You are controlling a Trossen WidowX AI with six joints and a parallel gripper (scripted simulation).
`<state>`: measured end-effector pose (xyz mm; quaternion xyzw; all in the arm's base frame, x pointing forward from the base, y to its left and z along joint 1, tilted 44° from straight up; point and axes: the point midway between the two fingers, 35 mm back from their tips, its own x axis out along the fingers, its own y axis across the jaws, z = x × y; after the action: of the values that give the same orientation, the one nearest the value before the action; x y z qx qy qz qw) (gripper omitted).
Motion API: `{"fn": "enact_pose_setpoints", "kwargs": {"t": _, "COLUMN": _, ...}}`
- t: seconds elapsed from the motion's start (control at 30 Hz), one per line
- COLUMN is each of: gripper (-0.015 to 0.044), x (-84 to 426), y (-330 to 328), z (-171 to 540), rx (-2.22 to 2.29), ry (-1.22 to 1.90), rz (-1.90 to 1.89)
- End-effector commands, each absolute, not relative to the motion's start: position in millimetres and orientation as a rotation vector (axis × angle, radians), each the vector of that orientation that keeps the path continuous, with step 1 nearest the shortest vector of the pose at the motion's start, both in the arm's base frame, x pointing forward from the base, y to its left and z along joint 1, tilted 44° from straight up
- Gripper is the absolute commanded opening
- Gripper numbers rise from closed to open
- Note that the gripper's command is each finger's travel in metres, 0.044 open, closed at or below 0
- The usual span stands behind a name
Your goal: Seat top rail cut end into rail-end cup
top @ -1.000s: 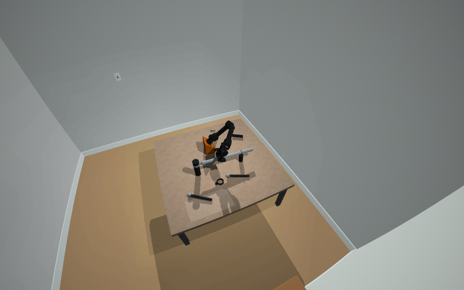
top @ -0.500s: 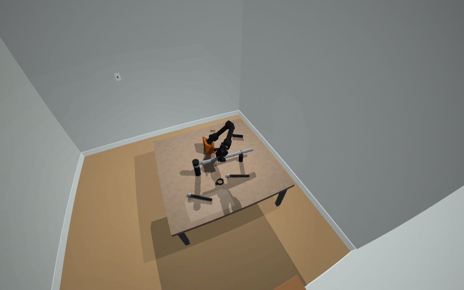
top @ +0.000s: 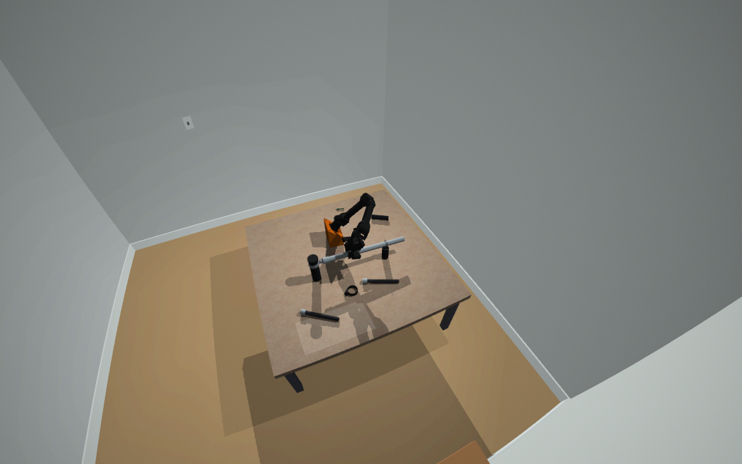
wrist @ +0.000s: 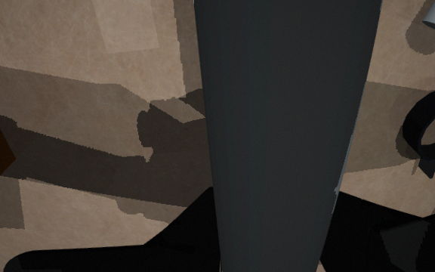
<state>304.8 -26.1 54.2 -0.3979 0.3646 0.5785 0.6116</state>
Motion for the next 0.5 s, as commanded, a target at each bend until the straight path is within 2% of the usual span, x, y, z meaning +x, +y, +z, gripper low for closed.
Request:
{"fn": "enact_pose_setpoints", "kwargs": {"t": 0.0, "gripper": 0.0, "x": 304.8, "y": -26.1, "z": 54.3, "rx": -0.918, "ry": 0.842, "rz": 1.334}}
{"fn": "enact_pose_setpoints", "kwargs": {"t": 0.47, "gripper": 0.0, "x": 304.9, "y": -33.9, "z": 49.7, "rx": -0.919, "ry": 0.842, "rz": 1.334}}
